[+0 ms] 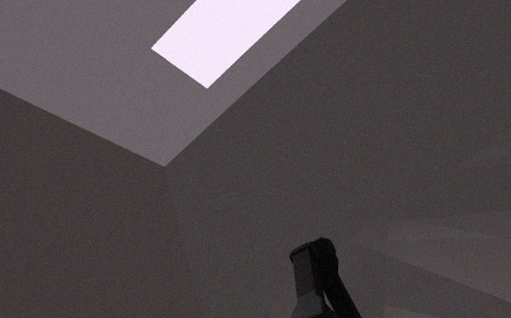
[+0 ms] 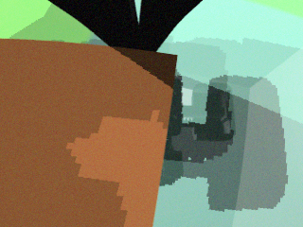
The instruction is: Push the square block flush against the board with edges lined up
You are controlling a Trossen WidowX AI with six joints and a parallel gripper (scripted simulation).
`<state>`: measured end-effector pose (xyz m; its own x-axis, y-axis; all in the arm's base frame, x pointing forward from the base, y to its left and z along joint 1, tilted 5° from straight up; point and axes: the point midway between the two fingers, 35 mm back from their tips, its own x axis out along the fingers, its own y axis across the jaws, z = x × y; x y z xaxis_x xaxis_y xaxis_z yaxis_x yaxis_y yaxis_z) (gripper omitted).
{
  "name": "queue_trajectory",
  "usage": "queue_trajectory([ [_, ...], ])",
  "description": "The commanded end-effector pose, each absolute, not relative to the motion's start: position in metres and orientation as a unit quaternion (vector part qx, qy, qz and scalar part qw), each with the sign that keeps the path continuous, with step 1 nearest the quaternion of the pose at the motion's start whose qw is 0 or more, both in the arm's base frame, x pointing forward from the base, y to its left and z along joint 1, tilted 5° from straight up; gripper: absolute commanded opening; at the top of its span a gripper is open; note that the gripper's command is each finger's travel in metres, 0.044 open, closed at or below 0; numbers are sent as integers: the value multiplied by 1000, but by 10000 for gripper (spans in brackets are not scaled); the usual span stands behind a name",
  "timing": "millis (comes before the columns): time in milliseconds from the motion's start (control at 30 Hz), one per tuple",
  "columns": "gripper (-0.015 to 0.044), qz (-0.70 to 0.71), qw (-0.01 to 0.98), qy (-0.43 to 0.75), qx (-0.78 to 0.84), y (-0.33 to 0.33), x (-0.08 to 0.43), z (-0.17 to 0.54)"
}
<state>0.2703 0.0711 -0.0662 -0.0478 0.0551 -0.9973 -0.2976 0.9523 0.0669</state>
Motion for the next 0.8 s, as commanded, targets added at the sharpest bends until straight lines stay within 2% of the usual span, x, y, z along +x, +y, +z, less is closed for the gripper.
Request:
queue_trajectory([
  [0,0,128,687,711,-84,72,275,-66],
  [767,0,128,686,712,-84,62,241,-67],
])
